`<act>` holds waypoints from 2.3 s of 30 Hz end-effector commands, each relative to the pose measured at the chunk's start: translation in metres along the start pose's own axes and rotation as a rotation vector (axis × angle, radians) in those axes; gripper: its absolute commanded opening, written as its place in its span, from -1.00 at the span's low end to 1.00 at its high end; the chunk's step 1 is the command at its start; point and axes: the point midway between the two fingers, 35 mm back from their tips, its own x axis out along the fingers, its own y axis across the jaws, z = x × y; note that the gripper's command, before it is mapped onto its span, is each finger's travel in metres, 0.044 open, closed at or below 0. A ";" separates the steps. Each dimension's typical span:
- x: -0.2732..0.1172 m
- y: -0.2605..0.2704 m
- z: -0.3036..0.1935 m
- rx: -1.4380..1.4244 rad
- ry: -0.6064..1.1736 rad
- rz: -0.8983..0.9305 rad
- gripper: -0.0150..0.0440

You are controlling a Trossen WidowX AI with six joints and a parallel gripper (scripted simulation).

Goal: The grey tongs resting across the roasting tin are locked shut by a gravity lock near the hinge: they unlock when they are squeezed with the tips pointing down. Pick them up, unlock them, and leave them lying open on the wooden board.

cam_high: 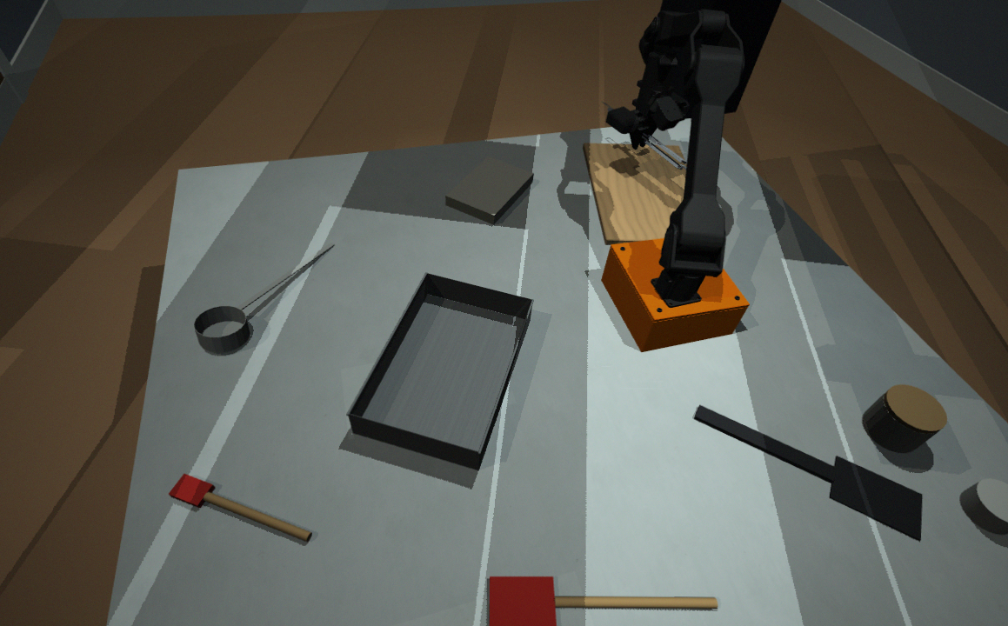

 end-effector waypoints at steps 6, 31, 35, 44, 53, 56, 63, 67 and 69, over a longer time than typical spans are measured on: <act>-0.008 0.005 -0.005 0.046 0.117 -0.007 -1.00; -0.063 0.021 -0.010 0.120 0.666 -0.026 -1.00; -0.074 0.021 -0.008 0.117 0.750 -0.025 -1.00; -0.100 0.018 0.003 0.091 0.933 -0.017 -1.00; -0.126 0.009 0.019 0.044 1.108 -0.004 -1.00; -0.135 0.005 0.025 0.023 1.163 0.002 -1.00; -0.141 0.000 0.031 0.003 1.208 0.008 -1.00; -0.141 0.000 0.031 0.003 1.208 0.008 -1.00; -0.141 0.000 0.031 0.003 1.208 0.008 -1.00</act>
